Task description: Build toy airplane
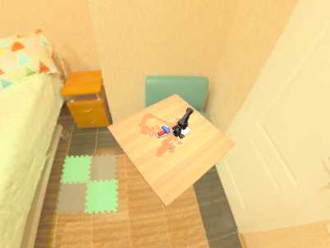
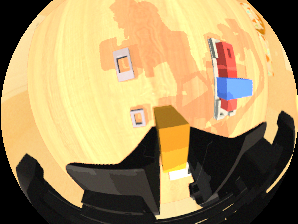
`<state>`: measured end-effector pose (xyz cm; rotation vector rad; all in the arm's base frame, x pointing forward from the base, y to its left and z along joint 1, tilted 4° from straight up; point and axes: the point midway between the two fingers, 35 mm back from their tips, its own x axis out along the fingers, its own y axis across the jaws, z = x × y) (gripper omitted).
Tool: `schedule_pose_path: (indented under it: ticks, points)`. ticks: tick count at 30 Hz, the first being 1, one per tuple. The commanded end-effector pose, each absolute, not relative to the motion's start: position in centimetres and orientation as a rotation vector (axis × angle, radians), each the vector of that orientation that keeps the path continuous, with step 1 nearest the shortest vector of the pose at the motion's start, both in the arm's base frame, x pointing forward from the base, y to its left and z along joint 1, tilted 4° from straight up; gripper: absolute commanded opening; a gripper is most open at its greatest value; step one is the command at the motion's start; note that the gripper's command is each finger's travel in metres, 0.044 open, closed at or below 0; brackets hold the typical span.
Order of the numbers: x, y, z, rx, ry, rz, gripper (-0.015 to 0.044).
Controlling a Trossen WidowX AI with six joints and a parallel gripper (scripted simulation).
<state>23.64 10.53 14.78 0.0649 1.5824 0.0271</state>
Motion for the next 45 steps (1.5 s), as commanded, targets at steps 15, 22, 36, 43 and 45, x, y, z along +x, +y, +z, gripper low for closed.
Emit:
schedule_pose_path:
  ticks: [15,22,36,43,45]
  points:
    - [27.1,7.4,14.1,0.069,1.568,0.023,0.0]
    - [28.2,6.1,13.7,0.094,1.567,0.009,0.0]
    - [30.3,2.7,12.9,0.079,1.564,0.012,0.0]
    - [31.1,0.8,12.4,0.071,1.563,0.01,0.0]
    - [31.3,0.3,12.3,0.069,1.563,0.012,0.0]
